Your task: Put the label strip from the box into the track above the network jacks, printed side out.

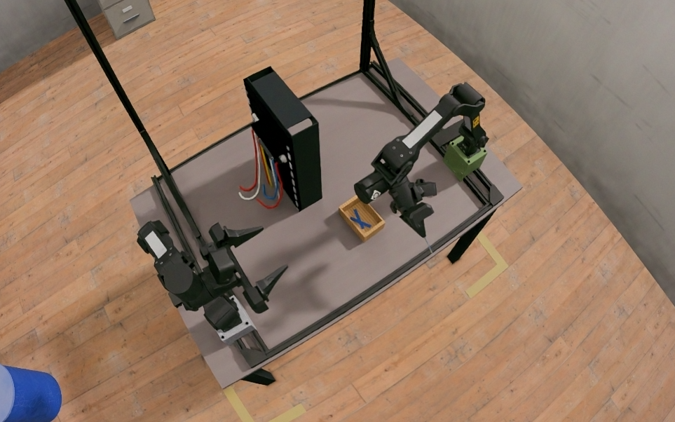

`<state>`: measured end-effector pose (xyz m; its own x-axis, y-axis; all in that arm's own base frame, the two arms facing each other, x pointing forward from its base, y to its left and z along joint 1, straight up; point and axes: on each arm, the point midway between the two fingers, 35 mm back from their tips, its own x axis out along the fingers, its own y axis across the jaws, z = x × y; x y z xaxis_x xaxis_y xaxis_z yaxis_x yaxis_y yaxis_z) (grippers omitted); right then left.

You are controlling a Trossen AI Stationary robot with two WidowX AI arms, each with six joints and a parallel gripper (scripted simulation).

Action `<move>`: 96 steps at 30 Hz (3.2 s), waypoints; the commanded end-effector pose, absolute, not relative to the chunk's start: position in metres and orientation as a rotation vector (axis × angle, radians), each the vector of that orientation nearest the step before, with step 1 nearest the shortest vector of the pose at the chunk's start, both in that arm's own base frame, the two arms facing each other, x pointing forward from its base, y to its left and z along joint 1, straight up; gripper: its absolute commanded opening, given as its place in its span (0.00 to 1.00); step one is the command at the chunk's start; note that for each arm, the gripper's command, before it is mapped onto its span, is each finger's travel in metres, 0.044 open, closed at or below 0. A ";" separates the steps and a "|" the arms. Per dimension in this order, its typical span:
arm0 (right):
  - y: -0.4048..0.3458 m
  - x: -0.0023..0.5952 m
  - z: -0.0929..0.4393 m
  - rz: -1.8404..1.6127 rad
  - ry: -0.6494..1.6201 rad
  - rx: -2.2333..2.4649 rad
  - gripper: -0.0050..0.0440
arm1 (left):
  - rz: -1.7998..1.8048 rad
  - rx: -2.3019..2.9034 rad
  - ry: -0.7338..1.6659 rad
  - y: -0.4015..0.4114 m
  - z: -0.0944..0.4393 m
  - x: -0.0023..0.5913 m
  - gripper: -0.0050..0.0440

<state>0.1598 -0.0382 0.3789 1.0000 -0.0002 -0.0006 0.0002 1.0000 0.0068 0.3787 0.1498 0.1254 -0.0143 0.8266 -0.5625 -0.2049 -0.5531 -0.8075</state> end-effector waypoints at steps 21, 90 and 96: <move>-0.037 0.159 0.382 0.000 -0.002 -0.005 1.00 | 1.545 -1.629 -0.947 0.146 0.155 0.383 0.00; -0.173 0.303 0.313 0.013 -0.001 -0.462 0.43 | 1.458 -1.721 -0.837 0.083 0.149 0.399 0.00; -0.176 0.332 0.290 0.012 -0.005 -0.550 0.43 | 1.458 -1.721 -0.837 0.083 0.149 0.399 0.00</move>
<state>0.3179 -0.1751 0.2999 0.9999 0.0134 -0.0089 -0.0160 0.8709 -0.4911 0.3976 0.0845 0.1361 0.1286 0.8435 -0.5215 -0.0062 -0.5252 -0.8510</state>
